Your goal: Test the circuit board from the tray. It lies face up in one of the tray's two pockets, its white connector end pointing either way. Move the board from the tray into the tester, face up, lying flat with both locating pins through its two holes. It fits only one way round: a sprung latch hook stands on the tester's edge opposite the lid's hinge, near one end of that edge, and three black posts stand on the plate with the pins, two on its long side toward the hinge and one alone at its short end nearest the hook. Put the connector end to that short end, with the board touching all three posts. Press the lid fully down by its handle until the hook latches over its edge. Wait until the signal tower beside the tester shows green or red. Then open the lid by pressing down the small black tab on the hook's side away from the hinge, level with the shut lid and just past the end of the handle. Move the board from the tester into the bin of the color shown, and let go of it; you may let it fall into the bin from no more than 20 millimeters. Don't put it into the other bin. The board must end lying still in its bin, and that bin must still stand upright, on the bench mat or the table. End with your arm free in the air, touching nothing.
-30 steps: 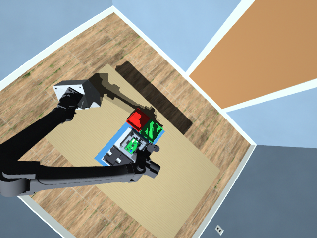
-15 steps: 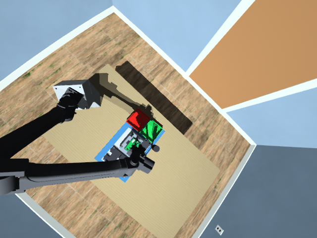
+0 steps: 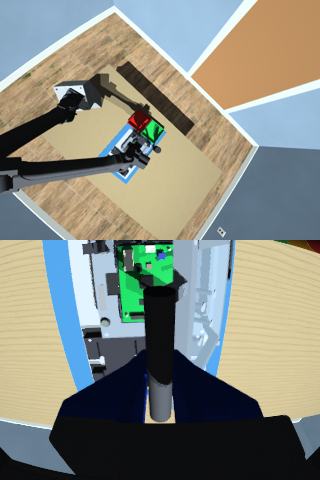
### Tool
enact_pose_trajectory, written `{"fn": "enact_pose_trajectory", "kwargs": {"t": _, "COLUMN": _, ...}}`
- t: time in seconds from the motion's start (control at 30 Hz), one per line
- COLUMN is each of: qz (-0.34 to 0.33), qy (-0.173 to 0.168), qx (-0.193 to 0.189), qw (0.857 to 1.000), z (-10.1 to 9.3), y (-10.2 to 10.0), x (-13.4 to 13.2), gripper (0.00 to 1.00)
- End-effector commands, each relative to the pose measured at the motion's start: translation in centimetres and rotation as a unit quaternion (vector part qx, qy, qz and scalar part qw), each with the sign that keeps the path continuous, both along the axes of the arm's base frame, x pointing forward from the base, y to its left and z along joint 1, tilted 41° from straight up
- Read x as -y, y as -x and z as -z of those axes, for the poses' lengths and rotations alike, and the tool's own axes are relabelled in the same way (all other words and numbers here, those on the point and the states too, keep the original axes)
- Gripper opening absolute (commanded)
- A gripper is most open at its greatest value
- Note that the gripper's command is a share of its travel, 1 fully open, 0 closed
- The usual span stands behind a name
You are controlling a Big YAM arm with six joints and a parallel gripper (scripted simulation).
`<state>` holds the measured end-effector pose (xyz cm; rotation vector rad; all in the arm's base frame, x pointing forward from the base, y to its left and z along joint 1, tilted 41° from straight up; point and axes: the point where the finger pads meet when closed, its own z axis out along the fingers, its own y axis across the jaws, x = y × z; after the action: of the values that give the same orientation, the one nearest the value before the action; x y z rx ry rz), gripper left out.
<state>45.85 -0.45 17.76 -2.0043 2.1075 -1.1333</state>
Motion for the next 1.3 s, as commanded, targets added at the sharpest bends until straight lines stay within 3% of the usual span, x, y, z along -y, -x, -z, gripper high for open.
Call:
{"fn": "enact_pose_trajectory", "kwargs": {"t": 0.0, "qz": 0.008, "qy": -0.001, "qx": -0.025, "qw": 1.000, "z": 3.2, "y": 1.1, "x": 1.5, "gripper": 0.00}}
{"fn": "enact_pose_trajectory", "kwargs": {"t": 0.63, "qz": 0.008, "qy": -0.001, "qx": -0.026, "qw": 1.000, "z": 9.2, "y": 2.8, "x": 4.4, "gripper": 0.00}}
{"fn": "enact_pose_trajectory", "kwargs": {"t": 1.27, "qz": 0.008, "qy": -0.001, "qx": -0.024, "qw": 1.000, "z": 13.6, "y": 2.3, "x": 6.8, "gripper": 0.00}}
